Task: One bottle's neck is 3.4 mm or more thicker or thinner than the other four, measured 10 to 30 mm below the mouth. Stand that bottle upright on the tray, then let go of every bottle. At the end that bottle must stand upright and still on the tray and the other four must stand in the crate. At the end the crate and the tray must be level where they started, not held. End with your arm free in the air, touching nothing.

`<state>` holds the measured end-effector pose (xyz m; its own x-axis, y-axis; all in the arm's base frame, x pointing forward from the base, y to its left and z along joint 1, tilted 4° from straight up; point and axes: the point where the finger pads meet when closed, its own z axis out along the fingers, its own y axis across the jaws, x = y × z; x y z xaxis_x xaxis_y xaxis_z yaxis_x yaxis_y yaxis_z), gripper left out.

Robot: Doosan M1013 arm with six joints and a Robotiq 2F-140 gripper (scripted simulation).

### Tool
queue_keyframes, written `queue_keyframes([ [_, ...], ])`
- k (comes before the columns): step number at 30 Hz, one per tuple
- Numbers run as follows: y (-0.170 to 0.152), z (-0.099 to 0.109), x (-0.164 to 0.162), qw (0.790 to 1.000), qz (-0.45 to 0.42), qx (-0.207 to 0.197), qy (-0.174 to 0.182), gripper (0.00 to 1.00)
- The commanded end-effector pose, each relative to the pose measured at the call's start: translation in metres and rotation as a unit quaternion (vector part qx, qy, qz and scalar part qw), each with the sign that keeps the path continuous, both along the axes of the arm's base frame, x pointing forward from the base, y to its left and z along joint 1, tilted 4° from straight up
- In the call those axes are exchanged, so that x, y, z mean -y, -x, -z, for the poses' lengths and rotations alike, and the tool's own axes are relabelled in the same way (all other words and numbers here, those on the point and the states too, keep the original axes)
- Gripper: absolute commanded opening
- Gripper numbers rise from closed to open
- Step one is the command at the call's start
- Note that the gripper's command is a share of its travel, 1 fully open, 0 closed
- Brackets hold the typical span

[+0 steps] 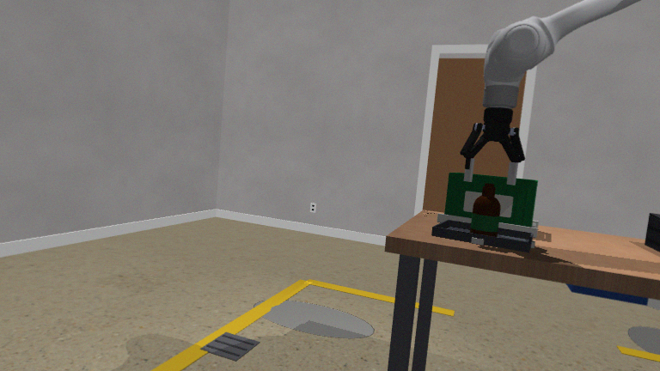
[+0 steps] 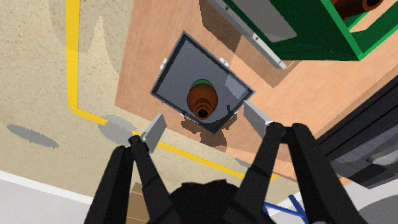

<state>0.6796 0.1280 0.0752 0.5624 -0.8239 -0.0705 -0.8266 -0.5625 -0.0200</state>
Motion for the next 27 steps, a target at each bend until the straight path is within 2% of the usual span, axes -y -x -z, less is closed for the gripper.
queue_keyframes([
  [1, 0.000, -0.001, 0.000, 1.000, 0.000, 0.000, 0.000, 1.00],
  [11, 0.000, -0.009, 0.001, 1.000, 0.000, 0.000, 0.000, 1.00],
  [27, -0.001, -0.041, 0.003, 1.000, 0.000, 0.000, 0.000, 1.00],
])
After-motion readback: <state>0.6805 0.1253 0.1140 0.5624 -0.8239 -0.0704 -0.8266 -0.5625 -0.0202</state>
